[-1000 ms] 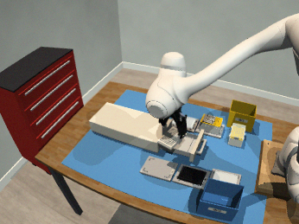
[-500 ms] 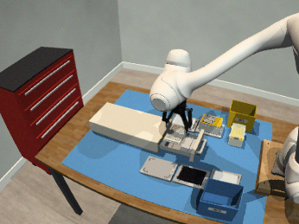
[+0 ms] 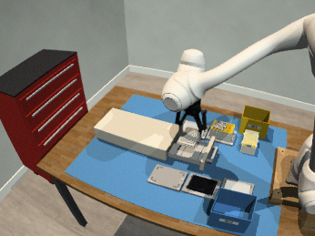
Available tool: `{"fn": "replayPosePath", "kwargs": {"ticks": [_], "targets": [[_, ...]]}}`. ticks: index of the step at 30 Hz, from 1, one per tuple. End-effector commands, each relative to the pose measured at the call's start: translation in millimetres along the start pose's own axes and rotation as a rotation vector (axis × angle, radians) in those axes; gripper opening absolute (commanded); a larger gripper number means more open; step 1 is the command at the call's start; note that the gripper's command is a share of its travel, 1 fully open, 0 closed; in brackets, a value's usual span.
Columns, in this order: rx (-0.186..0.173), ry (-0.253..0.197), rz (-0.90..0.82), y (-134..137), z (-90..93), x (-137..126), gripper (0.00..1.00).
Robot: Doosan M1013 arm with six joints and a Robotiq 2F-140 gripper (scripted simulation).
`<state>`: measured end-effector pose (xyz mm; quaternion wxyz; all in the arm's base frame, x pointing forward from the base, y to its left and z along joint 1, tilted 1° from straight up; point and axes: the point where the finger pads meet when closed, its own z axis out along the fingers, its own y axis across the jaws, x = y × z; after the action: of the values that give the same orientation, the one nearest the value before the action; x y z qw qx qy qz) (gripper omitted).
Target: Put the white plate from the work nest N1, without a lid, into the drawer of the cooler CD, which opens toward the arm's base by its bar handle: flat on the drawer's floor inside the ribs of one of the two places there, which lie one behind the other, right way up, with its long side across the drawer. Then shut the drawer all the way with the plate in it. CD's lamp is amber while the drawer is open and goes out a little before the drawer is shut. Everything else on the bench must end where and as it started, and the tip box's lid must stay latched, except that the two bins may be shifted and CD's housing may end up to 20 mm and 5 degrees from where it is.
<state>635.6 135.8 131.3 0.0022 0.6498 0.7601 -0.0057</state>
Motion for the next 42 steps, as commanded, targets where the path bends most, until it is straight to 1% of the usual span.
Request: {"fn": "replayPosePath", "kwargs": {"ticks": [1,10,21,42], "targets": [[0.000,0.000,0.000,-2,-0.1,-7,0.00],[0.000,0.000,0.000,-8,-0.1,-30,0.00],[0.000,0.000,0.000,-8,-0.1,-30,0.00],[0.000,0.000,0.000,-7,25.2,-29,0.00]]}}
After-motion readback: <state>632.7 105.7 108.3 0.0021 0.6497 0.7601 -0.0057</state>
